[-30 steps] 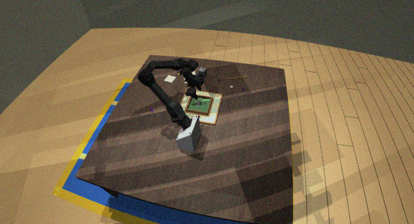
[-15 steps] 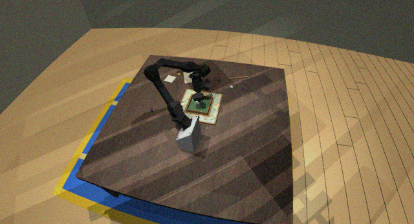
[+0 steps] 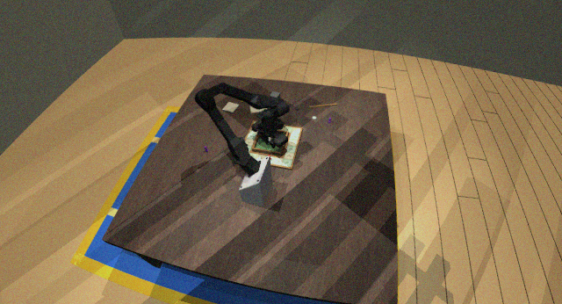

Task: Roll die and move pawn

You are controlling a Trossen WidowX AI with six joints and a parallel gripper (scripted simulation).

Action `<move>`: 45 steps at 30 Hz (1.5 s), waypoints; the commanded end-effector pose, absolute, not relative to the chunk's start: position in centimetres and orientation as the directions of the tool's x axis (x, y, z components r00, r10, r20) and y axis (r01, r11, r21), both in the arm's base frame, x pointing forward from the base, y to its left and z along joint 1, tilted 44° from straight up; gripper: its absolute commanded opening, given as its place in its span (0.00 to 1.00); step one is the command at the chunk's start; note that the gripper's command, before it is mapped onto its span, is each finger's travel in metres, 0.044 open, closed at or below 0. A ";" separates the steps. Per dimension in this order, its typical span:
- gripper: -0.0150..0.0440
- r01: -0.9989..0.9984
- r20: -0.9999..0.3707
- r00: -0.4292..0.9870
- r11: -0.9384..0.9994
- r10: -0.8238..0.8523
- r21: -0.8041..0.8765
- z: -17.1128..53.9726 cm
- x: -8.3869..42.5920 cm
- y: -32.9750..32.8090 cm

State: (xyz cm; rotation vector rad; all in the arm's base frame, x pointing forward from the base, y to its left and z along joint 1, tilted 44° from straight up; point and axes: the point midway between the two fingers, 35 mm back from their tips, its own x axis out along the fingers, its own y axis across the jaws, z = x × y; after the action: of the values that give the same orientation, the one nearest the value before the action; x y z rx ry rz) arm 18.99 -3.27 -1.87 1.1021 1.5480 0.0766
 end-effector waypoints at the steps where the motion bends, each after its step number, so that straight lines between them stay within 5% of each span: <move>1: 0.59 0.221 -0.722 0.153 0.689 0.675 0.690 -2.5 16.2 -2.1; 45: 0.59 0.221 -0.720 0.154 0.687 0.676 0.692 -6.4 17.1 1.6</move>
State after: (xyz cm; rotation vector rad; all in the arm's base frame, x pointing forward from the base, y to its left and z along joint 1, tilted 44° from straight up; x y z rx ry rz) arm 17.24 1.04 -5.99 0.7917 1.4060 0.3798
